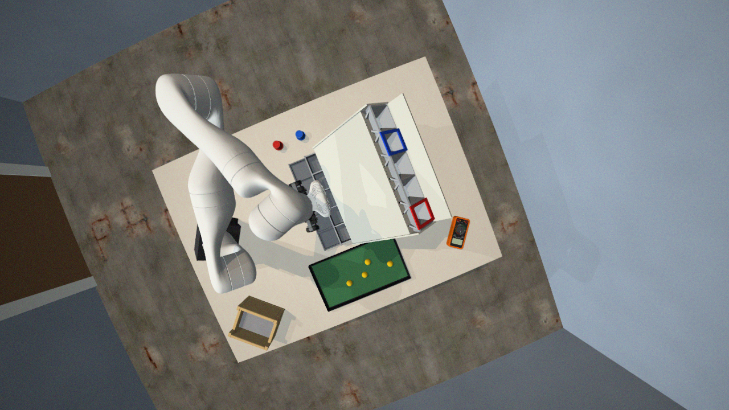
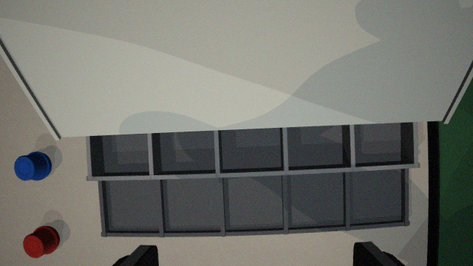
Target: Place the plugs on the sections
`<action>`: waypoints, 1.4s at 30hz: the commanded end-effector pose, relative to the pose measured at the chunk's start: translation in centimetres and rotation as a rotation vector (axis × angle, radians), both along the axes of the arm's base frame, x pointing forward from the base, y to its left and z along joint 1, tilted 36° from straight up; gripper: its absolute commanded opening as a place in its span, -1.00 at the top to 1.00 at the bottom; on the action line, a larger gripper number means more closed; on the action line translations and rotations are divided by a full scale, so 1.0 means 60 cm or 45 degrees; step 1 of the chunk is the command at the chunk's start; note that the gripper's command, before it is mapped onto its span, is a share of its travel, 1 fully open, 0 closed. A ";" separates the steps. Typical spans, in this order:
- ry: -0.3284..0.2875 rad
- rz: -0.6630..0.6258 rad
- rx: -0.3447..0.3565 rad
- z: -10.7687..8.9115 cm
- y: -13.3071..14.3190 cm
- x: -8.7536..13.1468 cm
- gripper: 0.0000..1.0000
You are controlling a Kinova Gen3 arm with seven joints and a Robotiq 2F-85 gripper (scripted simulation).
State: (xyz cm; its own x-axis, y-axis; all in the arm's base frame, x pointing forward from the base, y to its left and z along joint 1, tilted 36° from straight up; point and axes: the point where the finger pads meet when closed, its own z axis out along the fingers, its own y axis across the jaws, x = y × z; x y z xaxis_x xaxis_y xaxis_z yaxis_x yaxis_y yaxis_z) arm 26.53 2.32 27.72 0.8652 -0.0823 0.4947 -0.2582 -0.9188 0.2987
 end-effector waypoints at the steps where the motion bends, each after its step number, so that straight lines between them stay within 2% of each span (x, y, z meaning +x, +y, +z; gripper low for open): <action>1: -0.001 0.001 0.000 0.001 0.000 0.000 -1.00; 35: -0.001 0.001 0.000 0.001 0.000 0.000 -1.00; 36: -0.001 0.001 0.000 0.001 0.000 0.000 -0.01; 42: -0.001 0.001 0.000 0.001 0.000 0.000 -0.01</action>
